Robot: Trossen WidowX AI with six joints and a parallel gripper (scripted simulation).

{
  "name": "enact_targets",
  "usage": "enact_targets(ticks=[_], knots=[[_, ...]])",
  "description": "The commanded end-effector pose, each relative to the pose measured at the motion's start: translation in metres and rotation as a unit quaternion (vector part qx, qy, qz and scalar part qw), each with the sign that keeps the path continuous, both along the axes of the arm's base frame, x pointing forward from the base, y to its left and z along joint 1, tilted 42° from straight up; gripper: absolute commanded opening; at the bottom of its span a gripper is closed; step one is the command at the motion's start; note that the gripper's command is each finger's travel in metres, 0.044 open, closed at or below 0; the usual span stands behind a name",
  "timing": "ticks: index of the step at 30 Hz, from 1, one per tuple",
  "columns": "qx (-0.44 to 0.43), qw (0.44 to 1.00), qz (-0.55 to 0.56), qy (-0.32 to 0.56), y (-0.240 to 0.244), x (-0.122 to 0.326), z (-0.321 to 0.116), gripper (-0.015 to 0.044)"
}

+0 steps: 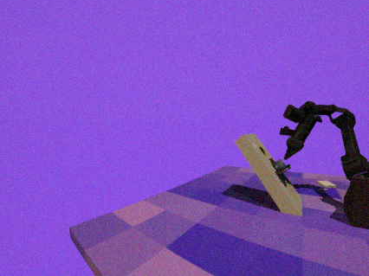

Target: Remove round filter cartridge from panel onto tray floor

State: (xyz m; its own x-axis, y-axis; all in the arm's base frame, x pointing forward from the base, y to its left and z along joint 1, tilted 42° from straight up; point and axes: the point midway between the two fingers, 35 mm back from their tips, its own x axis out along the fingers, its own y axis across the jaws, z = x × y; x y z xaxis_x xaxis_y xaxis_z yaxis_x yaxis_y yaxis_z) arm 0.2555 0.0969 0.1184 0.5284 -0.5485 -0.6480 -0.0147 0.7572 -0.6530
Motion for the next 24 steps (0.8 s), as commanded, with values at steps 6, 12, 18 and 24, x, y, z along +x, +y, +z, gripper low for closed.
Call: enact_targets(ticks=[6,12,18,24], knots=[[0.000,1.000,0.000,0.004,-0.008,0.006,-0.011,0.0305],[-0.001,1.000,0.000,0.004,-0.014,0.011,-0.017,0.0305],[-0.002,1.000,0.000,0.003,-0.020,0.016,-0.023,0.0305],[-0.001,1.000,-0.001,-0.001,-0.020,0.017,-0.021,0.0291]])
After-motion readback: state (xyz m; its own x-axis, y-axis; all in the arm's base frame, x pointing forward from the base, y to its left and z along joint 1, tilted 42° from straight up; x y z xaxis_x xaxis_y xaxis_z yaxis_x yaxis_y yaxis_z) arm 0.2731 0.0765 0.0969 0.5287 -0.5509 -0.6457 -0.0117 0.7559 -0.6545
